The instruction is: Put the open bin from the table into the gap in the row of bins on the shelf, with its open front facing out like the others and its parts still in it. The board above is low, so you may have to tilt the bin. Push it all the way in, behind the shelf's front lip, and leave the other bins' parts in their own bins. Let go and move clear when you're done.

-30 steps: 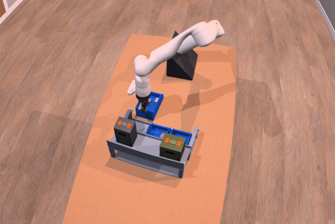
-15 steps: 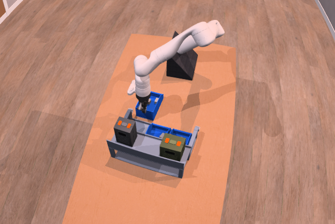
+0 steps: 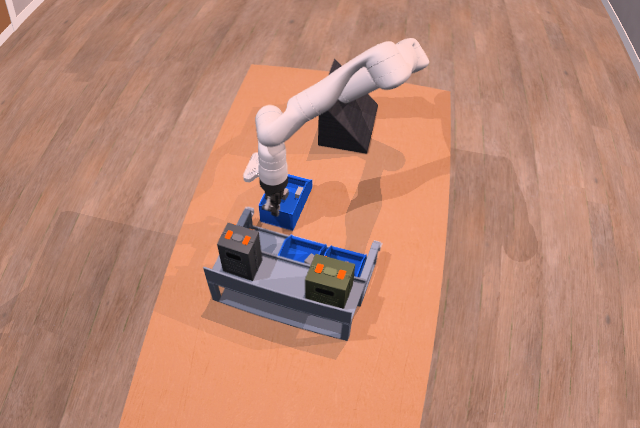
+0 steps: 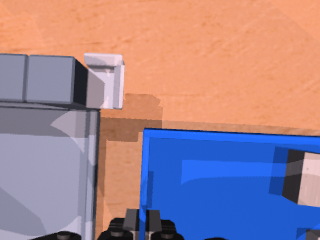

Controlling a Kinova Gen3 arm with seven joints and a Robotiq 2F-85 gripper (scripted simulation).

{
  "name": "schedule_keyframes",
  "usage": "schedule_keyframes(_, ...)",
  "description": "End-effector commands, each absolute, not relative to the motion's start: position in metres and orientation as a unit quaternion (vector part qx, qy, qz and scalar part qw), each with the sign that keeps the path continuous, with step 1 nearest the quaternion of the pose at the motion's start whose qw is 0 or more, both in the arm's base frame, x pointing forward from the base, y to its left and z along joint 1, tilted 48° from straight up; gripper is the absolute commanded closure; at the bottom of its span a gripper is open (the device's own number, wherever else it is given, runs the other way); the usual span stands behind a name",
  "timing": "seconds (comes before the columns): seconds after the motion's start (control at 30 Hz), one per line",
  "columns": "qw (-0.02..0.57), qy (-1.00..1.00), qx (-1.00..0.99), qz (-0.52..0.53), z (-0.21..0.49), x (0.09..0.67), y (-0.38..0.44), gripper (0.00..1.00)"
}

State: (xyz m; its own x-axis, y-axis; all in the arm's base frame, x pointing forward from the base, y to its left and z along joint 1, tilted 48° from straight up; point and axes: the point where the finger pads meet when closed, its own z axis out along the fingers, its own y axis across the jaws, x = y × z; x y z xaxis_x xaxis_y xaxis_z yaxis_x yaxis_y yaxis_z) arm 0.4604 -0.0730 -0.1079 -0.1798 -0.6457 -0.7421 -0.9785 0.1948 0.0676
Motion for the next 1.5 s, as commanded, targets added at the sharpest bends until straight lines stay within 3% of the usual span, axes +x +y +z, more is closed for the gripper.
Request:
schedule_keyframes(0.0, 0.295, 0.715, -0.568, 0.281, -0.107, 0.461, -0.074, 0.90)
schedule_keyframes(1.47, 0.295, 0.715, -0.568, 0.281, -0.095, 0.459, -0.088, 0.90)
